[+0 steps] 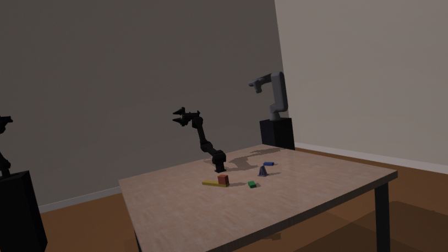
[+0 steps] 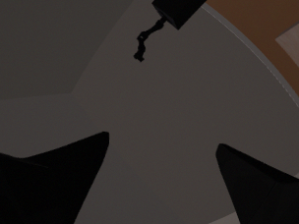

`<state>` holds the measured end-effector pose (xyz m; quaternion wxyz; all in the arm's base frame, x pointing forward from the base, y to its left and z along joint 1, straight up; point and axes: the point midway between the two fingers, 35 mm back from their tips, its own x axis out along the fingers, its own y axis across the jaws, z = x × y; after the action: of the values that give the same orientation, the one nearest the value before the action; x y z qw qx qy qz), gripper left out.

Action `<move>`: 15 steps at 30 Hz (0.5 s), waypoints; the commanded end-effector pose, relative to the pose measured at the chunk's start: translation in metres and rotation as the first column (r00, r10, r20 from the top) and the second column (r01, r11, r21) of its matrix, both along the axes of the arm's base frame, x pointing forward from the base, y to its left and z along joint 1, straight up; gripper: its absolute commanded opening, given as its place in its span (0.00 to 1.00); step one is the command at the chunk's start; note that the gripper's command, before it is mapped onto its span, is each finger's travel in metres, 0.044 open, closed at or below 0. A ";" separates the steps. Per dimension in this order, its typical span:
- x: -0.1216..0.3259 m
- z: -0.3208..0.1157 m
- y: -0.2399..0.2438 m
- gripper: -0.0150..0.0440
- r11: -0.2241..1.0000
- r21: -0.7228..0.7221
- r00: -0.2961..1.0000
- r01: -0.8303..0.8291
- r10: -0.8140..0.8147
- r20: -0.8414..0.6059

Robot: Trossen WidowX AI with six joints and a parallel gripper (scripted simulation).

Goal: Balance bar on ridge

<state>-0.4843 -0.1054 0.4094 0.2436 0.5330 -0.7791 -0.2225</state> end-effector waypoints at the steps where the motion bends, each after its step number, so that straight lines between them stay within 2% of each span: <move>1: 0.000 0.002 0.000 0.89 1.000 -0.003 1.000 0.004 -0.004 -0.002; 3: 0.002 0.014 0.004 0.80 0.999 -0.025 0.999 0.032 -0.032 -0.017; 4: 0.005 0.024 0.007 0.79 0.998 -0.041 0.998 0.049 -0.051 -0.031; 10: 0.047 0.091 0.019 0.79 0.987 -0.128 0.982 0.093 -0.112 -0.154; 15: 0.065 0.112 0.012 0.79 0.981 -0.159 0.956 0.112 -0.150 -0.250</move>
<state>-0.4346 -0.0873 0.5046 0.3353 0.4466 -0.7943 -0.2390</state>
